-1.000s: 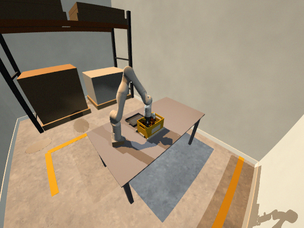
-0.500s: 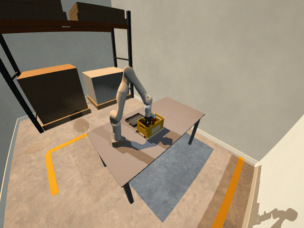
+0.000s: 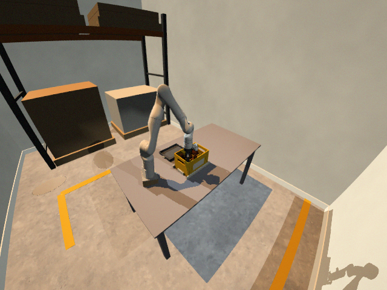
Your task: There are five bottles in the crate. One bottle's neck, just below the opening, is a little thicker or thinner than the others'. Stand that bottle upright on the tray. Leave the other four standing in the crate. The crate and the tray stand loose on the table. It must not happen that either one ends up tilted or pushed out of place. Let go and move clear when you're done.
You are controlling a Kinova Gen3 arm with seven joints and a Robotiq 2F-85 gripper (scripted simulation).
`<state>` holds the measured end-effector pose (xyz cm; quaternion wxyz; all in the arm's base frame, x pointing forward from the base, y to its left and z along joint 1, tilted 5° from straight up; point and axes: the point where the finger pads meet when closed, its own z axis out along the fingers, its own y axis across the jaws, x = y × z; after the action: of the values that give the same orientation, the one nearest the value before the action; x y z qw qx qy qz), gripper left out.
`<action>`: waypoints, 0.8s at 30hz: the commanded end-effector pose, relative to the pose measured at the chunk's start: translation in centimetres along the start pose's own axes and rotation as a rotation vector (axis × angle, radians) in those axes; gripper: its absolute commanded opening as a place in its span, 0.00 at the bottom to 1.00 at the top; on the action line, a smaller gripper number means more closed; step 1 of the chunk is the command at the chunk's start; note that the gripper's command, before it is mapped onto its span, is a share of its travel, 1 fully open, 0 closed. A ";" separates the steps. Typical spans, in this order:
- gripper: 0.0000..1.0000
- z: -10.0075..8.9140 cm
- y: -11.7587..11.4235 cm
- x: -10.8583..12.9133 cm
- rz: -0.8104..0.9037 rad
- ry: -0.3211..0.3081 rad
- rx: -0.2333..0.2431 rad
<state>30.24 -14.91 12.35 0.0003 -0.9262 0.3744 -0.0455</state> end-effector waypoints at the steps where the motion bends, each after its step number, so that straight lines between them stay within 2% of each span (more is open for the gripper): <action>1: 0.64 0.0 0.0 0.0 0.000 0.001 0.001; 10: 0.64 0.0 0.0 0.0 0.000 0.001 0.001; 11: 0.00 0.0 0.0 0.0 0.000 0.001 0.001; 24: 0.00 0.0 0.0 0.0 0.000 0.001 0.001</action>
<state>30.27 -14.92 12.41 0.0008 -0.9261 0.3745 -0.0461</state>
